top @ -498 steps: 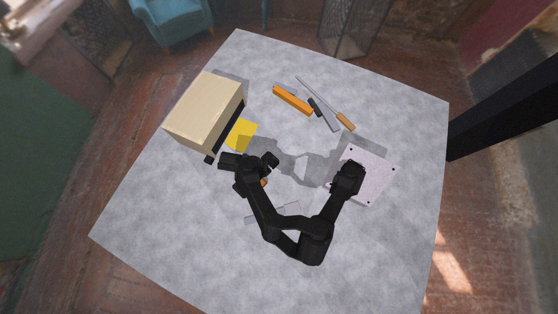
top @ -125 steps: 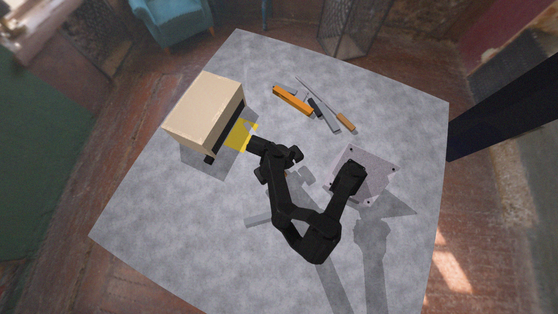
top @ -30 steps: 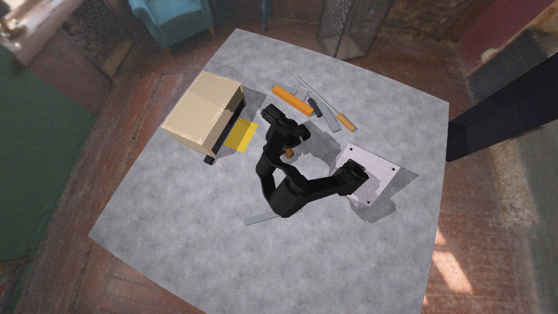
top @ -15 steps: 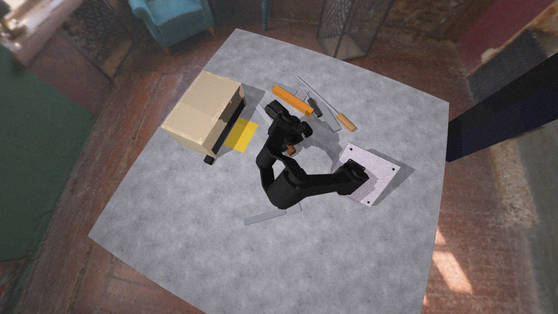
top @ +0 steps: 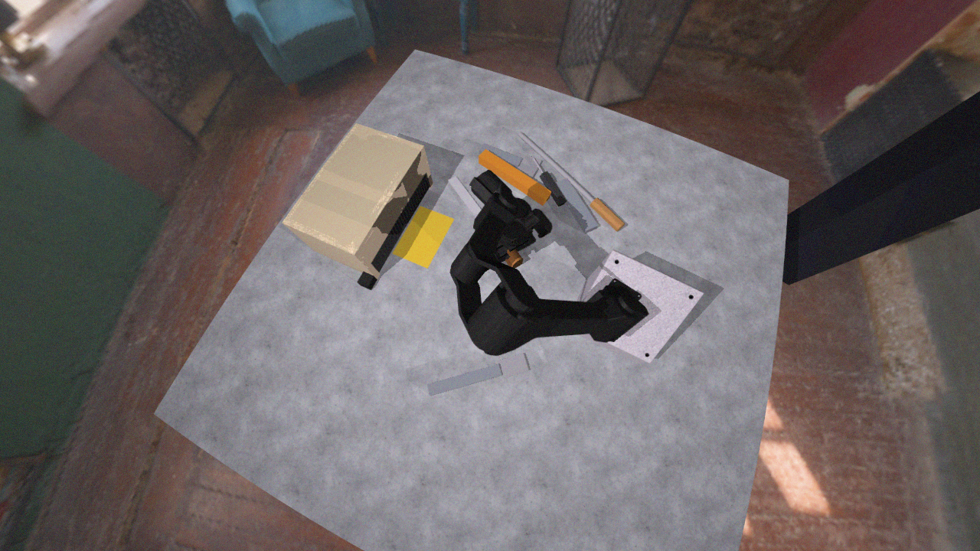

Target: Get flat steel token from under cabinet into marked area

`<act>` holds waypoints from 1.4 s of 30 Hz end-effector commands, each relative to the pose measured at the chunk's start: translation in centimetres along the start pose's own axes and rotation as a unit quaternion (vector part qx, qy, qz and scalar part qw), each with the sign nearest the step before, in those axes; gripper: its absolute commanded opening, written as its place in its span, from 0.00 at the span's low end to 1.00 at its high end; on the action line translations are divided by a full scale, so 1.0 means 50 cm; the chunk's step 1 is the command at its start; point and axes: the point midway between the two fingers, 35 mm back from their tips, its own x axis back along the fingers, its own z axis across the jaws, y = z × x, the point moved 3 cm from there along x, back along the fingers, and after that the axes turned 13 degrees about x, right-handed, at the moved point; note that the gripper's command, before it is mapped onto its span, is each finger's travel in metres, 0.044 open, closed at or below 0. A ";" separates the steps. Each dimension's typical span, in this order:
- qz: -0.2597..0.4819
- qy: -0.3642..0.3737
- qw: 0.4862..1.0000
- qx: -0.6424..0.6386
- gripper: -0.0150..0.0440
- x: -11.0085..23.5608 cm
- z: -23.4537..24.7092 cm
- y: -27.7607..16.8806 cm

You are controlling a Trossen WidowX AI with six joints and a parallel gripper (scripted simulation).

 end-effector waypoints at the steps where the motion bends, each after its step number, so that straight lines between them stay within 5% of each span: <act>1: -0.002 -0.002 1.000 -0.001 0.25 0.002 -0.013 0.006; 42: -0.003 -0.003 1.000 0.000 0.25 0.003 -0.106 0.021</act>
